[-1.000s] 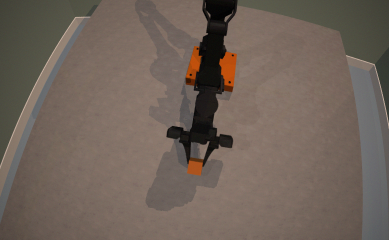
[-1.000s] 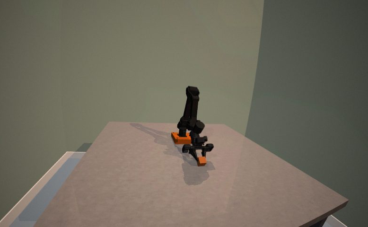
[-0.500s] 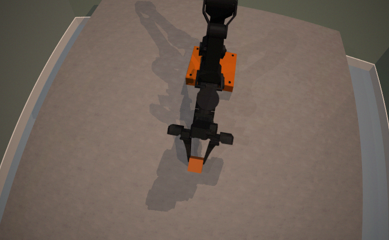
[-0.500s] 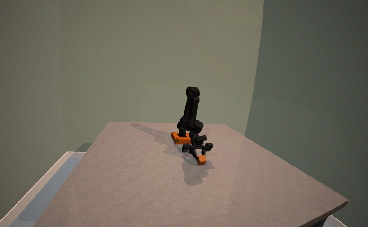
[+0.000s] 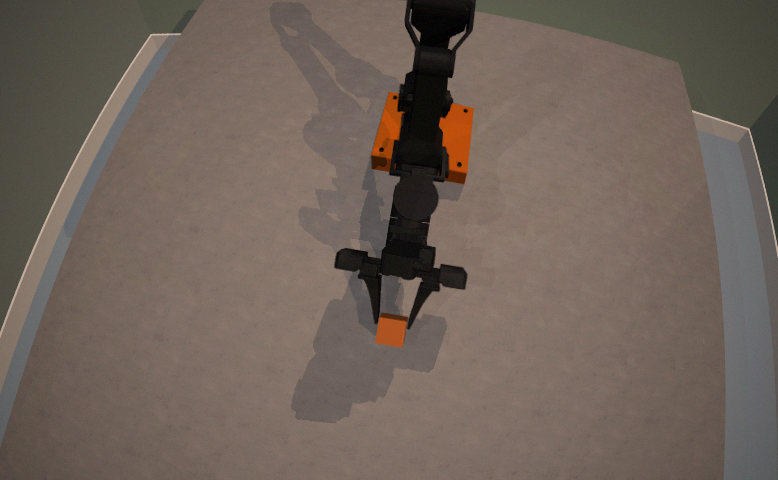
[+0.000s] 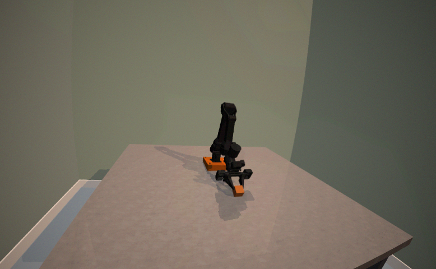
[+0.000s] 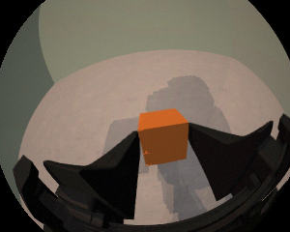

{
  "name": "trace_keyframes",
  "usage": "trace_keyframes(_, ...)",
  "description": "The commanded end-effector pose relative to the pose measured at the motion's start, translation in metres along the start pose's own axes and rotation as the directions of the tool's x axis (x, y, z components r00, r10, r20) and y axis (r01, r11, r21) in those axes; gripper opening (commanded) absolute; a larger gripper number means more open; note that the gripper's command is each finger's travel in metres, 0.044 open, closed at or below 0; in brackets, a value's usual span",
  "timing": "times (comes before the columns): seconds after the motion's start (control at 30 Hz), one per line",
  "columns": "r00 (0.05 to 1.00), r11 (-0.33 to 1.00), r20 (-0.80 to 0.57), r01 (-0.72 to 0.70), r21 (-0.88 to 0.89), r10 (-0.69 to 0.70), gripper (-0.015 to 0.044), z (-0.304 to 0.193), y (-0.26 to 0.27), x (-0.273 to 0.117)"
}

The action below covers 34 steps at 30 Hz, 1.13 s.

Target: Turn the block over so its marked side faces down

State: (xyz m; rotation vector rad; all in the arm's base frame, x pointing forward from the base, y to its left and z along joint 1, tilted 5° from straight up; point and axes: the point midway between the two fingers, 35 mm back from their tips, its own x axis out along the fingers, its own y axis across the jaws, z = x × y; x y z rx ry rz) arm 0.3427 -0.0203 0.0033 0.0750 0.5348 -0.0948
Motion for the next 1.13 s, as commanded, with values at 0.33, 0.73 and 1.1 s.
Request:
trace_keyframes(0.33,1.0,1.0,0.001,0.003,0.004,-0.003,0.044,-0.0001,-0.0003,-0.0001)
trace_keyframes(0.73,1.0,1.0,0.001,0.003,0.004,-0.003,0.044,-0.0001,-0.0003,-0.0001)
trace_keyframes(1.1,1.0,1.0,0.001,0.003,0.004,-0.003,0.044,-0.0001,-0.0003,-0.0001)
